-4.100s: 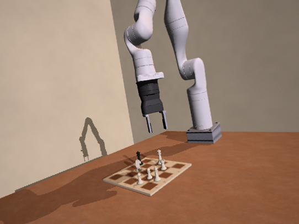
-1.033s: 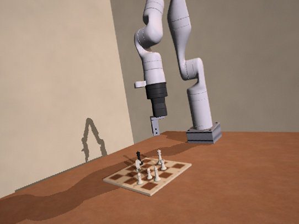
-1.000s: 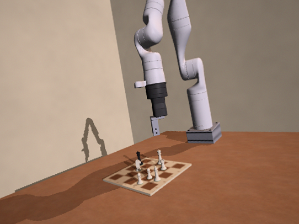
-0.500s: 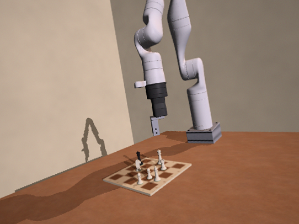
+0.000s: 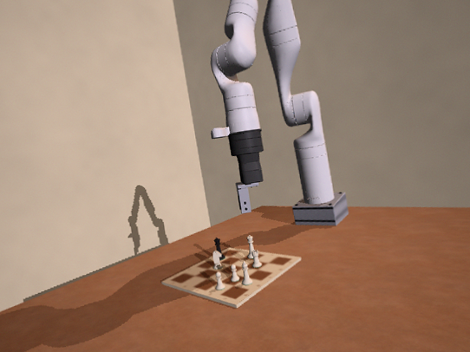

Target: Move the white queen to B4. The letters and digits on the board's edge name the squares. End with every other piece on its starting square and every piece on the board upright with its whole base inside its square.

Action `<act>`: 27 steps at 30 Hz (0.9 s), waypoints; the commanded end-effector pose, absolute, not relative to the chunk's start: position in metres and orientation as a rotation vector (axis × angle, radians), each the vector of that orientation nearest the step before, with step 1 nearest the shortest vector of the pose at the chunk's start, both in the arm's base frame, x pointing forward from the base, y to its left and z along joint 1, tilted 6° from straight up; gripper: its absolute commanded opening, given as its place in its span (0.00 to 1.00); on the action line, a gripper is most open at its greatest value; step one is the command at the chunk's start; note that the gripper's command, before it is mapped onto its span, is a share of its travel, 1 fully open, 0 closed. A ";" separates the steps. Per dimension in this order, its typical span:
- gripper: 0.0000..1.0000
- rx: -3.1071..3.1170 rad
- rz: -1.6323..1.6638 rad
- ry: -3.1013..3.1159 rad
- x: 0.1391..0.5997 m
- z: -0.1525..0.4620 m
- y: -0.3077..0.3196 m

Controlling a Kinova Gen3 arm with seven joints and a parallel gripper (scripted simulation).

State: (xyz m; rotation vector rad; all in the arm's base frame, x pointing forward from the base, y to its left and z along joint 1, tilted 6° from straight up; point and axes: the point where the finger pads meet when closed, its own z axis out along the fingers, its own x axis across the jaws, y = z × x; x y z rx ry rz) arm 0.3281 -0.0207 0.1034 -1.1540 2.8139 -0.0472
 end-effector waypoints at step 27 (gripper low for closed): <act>0.79 -1.153 -0.048 2.813 0.330 0.085 -0.020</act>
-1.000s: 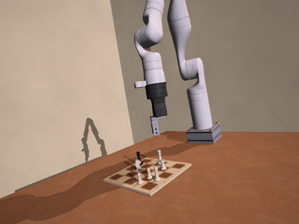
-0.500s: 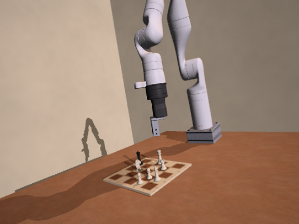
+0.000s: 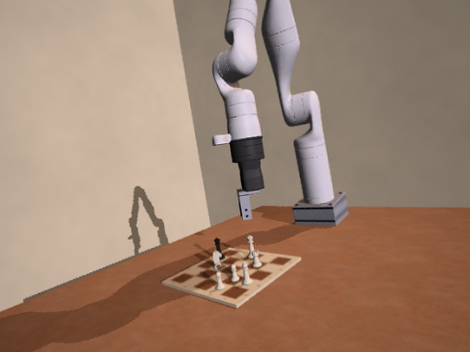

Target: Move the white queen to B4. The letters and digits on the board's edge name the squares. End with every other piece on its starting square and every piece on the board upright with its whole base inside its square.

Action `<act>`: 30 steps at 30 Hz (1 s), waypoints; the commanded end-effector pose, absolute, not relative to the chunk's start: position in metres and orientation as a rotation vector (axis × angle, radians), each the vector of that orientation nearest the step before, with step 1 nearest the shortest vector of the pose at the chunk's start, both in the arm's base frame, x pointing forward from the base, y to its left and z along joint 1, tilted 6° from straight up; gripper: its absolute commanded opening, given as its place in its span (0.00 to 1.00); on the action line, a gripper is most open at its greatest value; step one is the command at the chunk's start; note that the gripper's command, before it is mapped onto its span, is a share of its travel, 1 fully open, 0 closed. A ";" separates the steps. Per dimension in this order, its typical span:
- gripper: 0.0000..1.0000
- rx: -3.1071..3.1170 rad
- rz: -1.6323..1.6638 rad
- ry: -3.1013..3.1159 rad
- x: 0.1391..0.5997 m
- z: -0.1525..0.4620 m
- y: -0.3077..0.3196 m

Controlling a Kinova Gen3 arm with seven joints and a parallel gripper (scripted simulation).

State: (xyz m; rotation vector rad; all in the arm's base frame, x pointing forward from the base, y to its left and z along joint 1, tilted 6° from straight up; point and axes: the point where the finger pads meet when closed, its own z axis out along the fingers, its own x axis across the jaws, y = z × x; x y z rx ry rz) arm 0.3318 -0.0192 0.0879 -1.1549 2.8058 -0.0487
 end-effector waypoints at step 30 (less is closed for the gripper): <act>0.79 -1.153 -0.048 2.813 0.334 0.053 -0.020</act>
